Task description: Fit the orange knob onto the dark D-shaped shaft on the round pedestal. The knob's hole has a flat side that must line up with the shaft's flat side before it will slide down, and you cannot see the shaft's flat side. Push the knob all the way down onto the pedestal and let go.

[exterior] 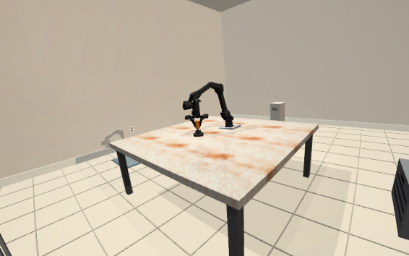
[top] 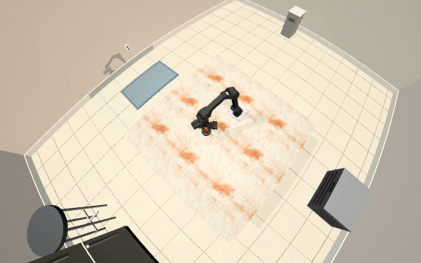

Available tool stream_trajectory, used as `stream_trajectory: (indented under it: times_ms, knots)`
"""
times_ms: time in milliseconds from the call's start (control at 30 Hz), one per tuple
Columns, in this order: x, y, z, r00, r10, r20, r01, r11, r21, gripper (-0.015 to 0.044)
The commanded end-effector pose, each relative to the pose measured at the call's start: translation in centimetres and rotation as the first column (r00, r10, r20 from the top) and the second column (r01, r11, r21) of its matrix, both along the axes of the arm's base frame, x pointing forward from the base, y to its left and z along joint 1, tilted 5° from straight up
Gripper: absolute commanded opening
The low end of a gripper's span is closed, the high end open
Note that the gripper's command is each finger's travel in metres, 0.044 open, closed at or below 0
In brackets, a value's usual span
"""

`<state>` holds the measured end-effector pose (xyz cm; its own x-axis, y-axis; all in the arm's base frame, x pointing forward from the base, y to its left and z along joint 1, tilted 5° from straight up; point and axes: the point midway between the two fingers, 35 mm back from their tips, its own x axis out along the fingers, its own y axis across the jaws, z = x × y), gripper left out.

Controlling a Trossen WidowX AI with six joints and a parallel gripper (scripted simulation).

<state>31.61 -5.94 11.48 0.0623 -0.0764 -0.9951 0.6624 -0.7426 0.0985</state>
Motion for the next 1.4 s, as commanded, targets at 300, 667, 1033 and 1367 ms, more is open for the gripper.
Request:
stream_trajectory:
  times_ms: [300,667,1033,1367]
  knots:
    - [0.02,-0.01,-0.18,1.0,-0.009,0.002,0.009,1.0,0.001,0.0]
    - [0.12,-0.01,0.32,0.995,-0.095,0.008,0.095,0.995,0.006,0.0]
    - [-0.06,0.0,-0.06,0.976,-0.216,0.016,0.216,0.976,0.016,0.0]
    - [0.01,-0.03,-0.35,0.976,-0.216,0.016,0.216,0.976,0.016,0.0]
